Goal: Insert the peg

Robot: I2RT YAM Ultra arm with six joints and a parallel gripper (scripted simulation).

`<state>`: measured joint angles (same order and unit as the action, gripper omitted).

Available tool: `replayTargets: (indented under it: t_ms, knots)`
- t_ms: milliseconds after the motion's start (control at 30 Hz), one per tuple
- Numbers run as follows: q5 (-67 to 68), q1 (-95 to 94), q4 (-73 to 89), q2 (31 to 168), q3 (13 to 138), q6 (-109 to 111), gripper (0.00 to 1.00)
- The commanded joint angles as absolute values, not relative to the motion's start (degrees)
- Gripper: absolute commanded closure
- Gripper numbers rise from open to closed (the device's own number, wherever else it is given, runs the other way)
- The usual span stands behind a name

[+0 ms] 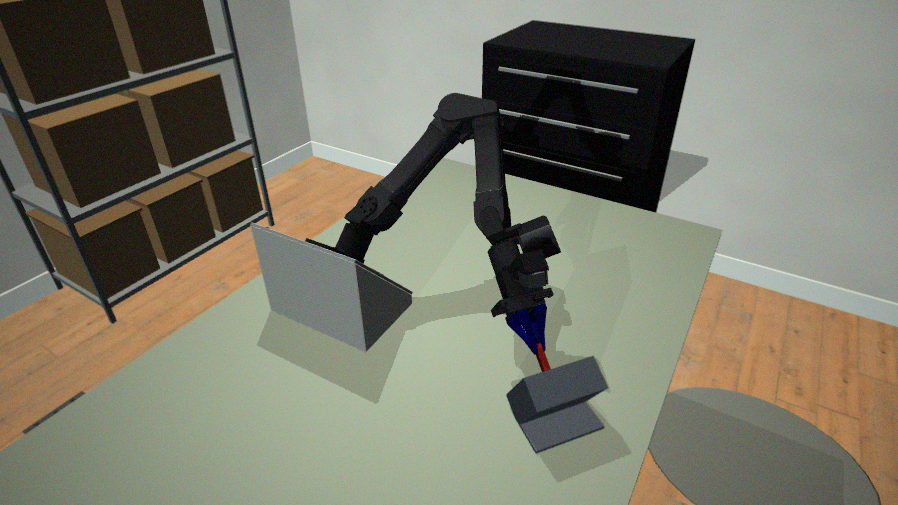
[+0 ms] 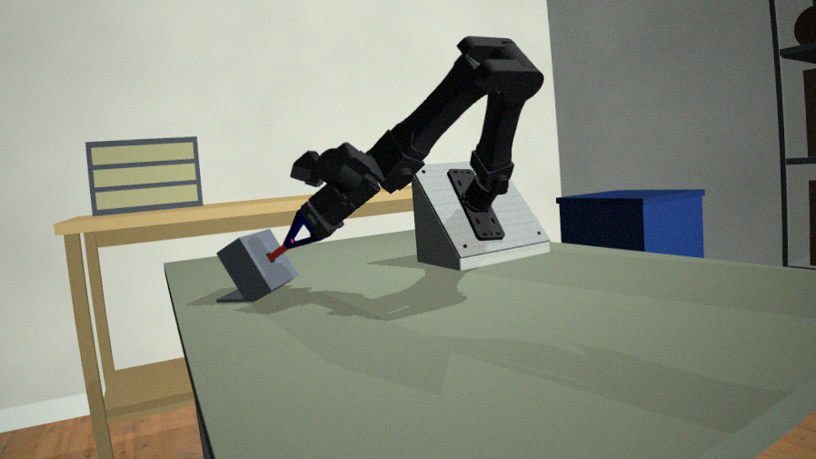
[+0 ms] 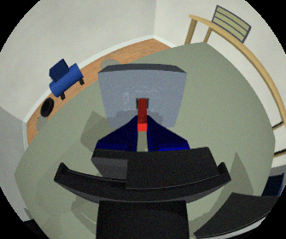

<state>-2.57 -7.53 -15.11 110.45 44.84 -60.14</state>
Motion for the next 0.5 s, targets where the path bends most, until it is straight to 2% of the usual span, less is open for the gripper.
replayTargets:
  t_ms: [0, 300, 467]
  knots:
    - [-2.4, -7.2, -15.2, 110.2, 44.9, -60.1, 1.0]
    - [-2.4, -7.2, -15.2, 110.2, 44.9, -60.1, 1.0]
    - [-2.4, -7.2, -15.2, 110.1, 44.9, -60.1, 0.43]
